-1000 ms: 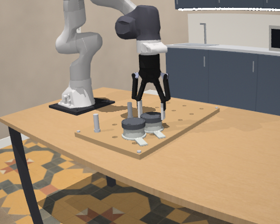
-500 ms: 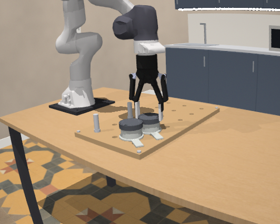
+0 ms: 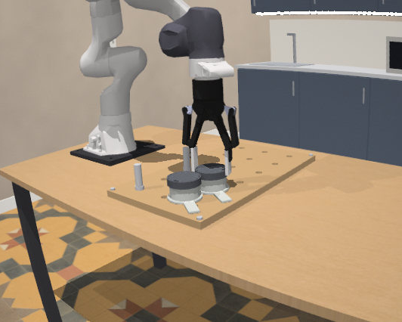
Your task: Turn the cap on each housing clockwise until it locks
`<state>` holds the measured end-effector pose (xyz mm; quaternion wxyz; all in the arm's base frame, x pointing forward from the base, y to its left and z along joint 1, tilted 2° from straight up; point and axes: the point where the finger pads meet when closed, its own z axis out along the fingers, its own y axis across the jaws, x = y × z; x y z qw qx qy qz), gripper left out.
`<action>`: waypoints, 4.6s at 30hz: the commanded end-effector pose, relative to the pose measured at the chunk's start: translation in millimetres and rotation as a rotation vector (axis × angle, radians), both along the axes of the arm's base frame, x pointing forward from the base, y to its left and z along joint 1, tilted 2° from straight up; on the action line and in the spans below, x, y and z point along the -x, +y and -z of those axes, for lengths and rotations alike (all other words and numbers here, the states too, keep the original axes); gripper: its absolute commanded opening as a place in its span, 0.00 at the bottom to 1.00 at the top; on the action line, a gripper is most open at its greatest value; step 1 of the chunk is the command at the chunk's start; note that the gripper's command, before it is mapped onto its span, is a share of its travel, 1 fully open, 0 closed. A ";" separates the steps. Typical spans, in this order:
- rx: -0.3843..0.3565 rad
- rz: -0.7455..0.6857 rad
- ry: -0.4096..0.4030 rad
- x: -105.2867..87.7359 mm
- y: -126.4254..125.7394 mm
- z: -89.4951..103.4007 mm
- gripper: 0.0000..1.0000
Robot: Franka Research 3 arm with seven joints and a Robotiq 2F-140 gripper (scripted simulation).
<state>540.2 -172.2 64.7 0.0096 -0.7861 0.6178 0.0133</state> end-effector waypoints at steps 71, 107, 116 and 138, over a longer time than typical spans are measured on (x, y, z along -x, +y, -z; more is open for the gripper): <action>0.002 -0.010 0.005 2.9 -14.3 1.3 0.10; 0.002 -0.010 0.005 6.0 -14.0 1.2 0.10; 0.002 -0.010 0.005 9.7 -13.7 1.1 0.10; 0.002 -0.010 0.005 30.6 -12.1 0.8 0.10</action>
